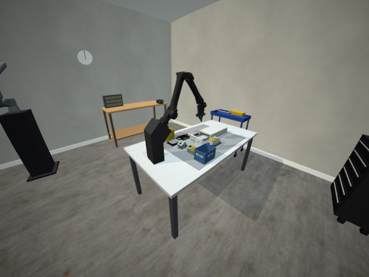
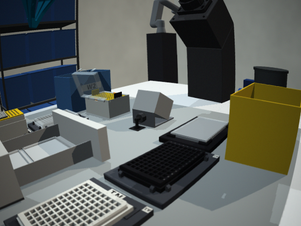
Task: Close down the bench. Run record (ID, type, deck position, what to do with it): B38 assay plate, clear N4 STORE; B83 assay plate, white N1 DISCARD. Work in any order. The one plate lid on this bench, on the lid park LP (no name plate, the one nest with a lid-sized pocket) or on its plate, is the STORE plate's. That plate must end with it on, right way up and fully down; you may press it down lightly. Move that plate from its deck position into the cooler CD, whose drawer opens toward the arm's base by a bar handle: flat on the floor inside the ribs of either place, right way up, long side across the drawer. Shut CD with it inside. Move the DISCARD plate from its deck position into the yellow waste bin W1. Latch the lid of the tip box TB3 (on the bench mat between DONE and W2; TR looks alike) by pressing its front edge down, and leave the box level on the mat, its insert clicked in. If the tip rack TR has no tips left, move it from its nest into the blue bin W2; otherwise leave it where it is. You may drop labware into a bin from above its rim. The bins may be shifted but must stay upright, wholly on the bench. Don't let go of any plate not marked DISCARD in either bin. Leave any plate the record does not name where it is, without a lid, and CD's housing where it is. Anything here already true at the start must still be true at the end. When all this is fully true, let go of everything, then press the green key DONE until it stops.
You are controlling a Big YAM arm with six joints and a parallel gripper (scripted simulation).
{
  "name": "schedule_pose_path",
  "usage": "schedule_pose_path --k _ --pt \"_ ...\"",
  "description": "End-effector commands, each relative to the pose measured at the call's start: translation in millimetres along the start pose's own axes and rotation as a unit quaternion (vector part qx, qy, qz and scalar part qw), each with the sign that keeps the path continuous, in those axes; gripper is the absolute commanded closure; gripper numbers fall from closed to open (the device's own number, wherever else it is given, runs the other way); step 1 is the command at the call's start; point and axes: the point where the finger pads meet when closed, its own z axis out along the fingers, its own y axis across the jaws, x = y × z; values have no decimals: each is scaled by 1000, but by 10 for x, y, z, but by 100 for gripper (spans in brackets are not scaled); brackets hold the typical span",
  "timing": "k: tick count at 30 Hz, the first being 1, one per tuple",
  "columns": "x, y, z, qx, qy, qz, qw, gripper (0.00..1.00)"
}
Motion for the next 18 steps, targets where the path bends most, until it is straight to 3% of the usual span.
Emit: schedule_pose_path --k 1,5,6,8,12,13,15,18 --pt "-13 -39 -151 5 -23 40 999 100" --pt "57 52 -167 2 -24 36 999 100" --pt "200 12 -152 -2 -3 54 999 100" --pt "292 54 -159 -13 6 80 997 100" --pt "376 205 -188 -17 -10 75 997 100" --pt "505 196 -181 -22 10 92 995 100" --pt "610 210 -182 -30 22 120 992 100" --pt "657 323 -201 -33 7 116 993 100"
